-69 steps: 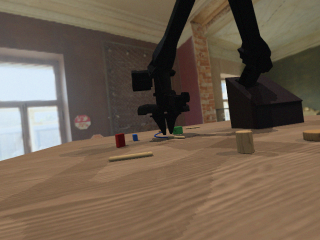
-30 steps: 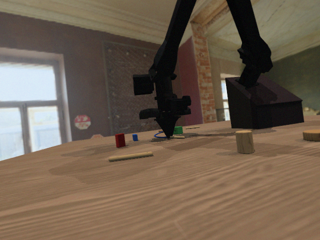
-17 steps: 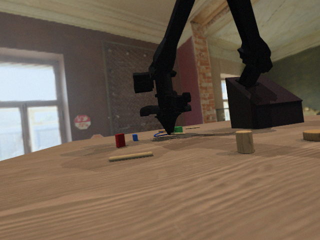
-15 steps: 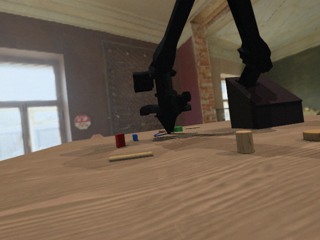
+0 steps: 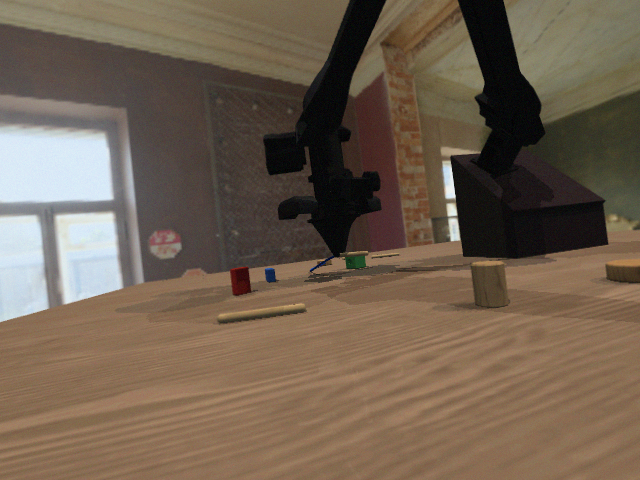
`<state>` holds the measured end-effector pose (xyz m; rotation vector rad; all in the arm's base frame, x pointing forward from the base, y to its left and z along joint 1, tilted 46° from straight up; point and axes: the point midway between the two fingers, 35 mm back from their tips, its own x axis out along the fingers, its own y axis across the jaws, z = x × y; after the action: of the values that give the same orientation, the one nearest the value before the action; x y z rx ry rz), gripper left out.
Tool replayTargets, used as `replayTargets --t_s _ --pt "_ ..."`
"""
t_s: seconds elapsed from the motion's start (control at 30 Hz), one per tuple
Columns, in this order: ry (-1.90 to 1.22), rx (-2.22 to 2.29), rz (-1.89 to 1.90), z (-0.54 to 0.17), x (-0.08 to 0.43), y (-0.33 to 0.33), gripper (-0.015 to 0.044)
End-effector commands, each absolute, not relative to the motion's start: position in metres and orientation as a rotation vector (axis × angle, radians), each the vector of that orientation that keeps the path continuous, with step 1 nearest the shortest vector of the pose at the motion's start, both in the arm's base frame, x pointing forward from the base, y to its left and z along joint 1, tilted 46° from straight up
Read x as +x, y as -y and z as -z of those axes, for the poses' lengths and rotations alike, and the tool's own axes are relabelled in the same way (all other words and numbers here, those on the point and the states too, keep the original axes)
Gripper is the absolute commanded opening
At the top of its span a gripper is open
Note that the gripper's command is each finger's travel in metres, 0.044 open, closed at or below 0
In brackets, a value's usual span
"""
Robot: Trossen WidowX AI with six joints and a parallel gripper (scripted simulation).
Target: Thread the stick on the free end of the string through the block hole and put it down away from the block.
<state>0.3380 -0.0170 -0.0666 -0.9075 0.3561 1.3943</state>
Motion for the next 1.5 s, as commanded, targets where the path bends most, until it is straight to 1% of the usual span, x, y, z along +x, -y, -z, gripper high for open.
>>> replayTargets --t_s 0.0,0.5,0.73,1.47 --pt "-0.348 -0.933 -1.384 0.058 0.341 0.024 0.0000" --pt "-0.347 -0.932 -1.384 0.045 0.337 0.035 0.0000" --pt "-0.353 -0.910 -1.392 0.049 0.334 0.034 0.0000" --pt "-0.322 -0.858 -1.446 0.051 0.329 0.062 0.0000"
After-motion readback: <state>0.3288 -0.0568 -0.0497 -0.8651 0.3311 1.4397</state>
